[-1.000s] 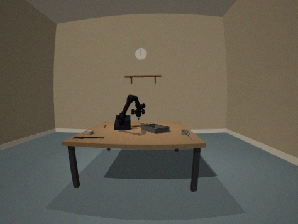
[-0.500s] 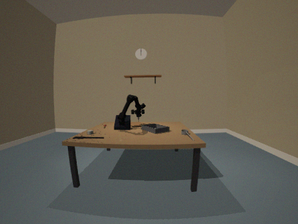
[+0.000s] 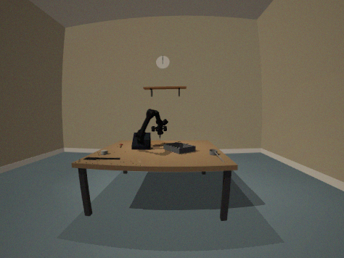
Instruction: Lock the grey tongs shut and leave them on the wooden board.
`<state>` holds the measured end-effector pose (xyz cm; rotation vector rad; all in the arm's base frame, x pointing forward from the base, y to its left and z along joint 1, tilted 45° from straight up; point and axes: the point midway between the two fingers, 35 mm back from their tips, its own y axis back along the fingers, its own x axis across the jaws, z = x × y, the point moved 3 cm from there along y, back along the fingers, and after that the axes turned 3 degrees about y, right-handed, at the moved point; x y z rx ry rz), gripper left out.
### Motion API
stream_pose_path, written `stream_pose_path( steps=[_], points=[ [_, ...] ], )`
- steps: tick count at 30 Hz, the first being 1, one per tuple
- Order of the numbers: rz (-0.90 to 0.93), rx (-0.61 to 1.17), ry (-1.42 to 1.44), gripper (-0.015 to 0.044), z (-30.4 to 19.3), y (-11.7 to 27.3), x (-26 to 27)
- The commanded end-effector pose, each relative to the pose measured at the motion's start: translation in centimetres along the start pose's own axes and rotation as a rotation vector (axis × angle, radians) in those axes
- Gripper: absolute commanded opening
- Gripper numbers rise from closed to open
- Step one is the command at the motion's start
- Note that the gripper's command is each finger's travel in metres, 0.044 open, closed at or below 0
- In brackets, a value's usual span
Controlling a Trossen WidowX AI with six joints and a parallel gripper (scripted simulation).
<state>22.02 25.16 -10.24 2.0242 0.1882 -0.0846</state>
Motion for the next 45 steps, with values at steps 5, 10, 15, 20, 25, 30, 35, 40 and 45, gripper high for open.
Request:
stream_pose_path(
  steps=[5, 10, 15, 20, 25, 30, 35, 40, 45],
  points=[
    [0.0, 0.012, 0.007, -0.015, -0.2, 0.1, 0.0],
    [-0.004, -0.003, 0.002, -0.015, -0.3, -0.1, 0.1],
    [-0.023, -0.069, -0.017, -0.015, -0.5, -0.9, 0.6],
    [-0.041, -0.146, -0.038, -0.015, -0.8, -1.7, 1.0],
    [-0.058, -0.224, -0.054, -0.015, -1.1, -2.5, 1.3],
    [-0.071, -0.303, -0.066, -0.015, -1.4, -3.2, 1.5],
    [-0.083, -0.383, -0.071, -0.015, -1.7, -3.8, 1.6],
    [-0.092, -0.465, -0.075, -0.015, -2.0, -4.3, 1.7],
    [-0.098, -0.547, -0.079, -0.015, -2.2, -4.6, 1.7]
  ],
)
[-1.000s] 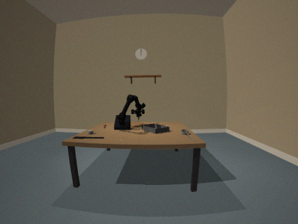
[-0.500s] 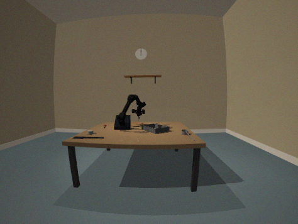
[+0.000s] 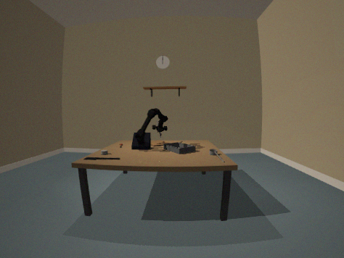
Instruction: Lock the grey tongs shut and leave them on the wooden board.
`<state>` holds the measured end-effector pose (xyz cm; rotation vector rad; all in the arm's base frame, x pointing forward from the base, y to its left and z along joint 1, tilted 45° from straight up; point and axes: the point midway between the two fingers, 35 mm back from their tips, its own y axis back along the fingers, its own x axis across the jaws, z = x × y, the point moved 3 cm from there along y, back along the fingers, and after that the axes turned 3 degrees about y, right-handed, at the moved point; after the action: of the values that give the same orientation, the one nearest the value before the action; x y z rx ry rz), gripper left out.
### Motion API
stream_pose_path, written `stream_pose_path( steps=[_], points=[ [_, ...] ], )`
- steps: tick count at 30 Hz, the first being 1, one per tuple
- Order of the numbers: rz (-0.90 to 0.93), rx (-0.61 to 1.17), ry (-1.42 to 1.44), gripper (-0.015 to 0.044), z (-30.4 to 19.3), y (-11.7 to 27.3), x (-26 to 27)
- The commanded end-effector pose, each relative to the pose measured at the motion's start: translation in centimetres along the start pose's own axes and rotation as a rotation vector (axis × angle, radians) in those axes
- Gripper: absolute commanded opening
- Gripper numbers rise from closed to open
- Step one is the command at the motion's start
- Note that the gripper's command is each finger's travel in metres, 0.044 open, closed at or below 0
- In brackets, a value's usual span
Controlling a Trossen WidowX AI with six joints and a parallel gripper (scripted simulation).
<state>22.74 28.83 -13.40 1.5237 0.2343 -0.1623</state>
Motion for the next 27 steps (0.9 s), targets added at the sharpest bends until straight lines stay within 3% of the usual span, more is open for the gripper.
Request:
stream_pose_path(
  steps=[1, 27],
  points=[
    [0.001, -0.076, -0.006, -0.015, -0.6, -0.2, 0.1],
    [0.029, -0.505, 0.003, -0.015, -2.3, 0.1, -0.9]
  ],
)
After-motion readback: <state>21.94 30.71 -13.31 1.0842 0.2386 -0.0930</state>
